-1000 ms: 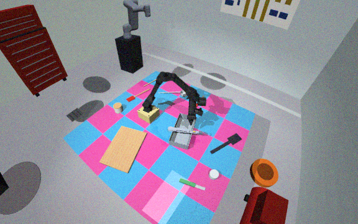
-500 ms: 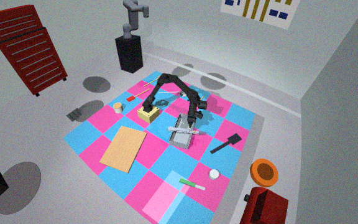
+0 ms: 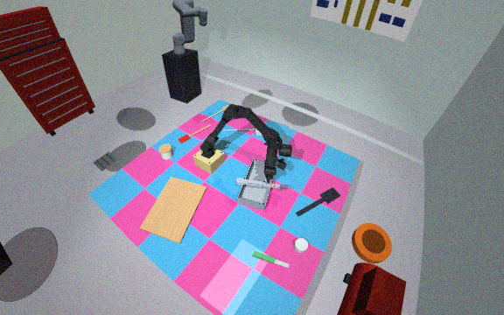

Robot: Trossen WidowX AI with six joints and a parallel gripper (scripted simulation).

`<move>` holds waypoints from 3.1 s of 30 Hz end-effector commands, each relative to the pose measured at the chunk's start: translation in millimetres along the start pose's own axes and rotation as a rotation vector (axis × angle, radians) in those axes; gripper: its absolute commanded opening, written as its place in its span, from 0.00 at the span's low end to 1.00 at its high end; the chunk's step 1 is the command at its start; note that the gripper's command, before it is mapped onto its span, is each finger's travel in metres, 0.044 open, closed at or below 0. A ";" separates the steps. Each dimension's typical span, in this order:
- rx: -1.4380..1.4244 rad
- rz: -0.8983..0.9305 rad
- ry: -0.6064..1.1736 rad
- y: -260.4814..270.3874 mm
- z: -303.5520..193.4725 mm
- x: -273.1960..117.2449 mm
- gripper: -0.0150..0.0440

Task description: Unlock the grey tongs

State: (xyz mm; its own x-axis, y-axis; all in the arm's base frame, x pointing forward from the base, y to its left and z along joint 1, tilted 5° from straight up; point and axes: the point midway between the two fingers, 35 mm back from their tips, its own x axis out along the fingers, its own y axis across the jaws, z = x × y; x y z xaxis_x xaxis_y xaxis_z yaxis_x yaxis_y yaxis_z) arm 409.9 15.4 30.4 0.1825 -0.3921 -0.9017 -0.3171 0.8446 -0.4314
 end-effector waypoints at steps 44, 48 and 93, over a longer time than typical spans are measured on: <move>0.001 -0.008 0.002 -2.0 -1.5 60.1 0.42; 0.001 -0.008 0.002 -2.0 -1.5 60.1 0.37; -0.011 0.404 0.015 -33.8 -9.9 -3.6 0.00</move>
State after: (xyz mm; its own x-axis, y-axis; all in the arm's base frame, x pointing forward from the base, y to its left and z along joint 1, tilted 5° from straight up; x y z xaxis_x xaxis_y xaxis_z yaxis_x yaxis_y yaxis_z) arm 408.7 -14.9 41.1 0.0348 -0.1120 -0.9931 -0.3699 0.9217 -0.1170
